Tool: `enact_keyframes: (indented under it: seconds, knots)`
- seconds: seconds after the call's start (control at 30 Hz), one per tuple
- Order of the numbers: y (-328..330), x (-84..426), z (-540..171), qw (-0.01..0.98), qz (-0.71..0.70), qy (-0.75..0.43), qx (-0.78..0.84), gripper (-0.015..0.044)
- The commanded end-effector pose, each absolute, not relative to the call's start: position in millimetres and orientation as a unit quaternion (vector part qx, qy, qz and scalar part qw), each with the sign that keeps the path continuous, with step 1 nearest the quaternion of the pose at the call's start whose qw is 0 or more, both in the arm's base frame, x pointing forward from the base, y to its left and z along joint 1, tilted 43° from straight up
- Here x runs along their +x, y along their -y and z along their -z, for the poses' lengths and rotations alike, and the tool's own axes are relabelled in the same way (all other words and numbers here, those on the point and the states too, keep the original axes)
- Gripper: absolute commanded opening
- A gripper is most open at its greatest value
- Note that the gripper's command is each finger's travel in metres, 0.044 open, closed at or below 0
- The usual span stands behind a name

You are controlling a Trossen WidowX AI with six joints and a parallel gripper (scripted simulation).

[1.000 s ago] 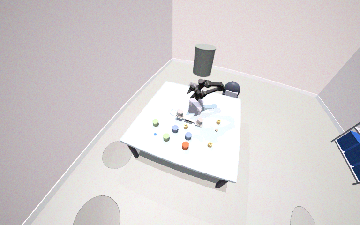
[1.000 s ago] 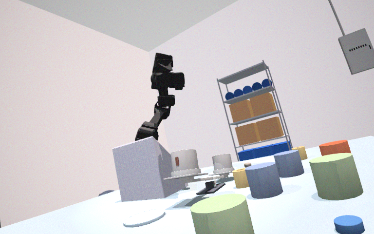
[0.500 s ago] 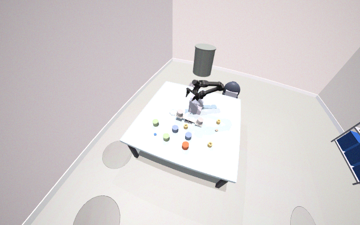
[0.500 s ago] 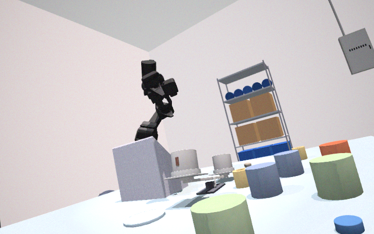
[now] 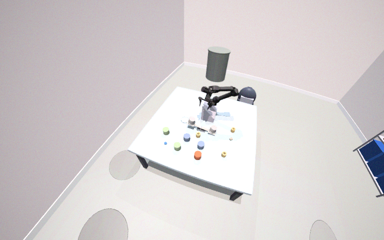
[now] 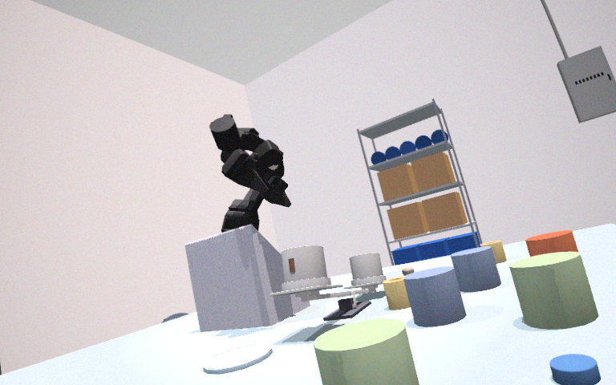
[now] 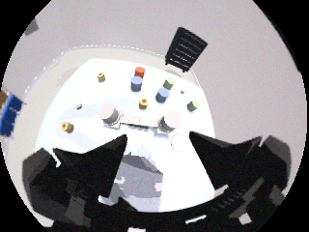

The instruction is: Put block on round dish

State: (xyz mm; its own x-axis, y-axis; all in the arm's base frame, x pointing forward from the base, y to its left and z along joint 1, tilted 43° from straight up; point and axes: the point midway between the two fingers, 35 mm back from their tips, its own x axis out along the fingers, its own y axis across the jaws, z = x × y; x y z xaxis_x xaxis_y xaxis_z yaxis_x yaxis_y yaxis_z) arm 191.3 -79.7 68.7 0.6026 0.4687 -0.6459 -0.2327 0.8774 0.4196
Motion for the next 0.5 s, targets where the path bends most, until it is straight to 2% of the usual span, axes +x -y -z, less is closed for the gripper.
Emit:
enact_keyframes:
  seconds: [0.0,0.2,0.47]
  knots:
    - [70,185,-66,0.871,-0.198,-0.39,0.224,0.044]
    - [60,179,-67,0.853,-0.192,-0.376,0.306,0.044]
    - [59,179,-67,0.852,-0.192,-0.376,0.31,0.044]
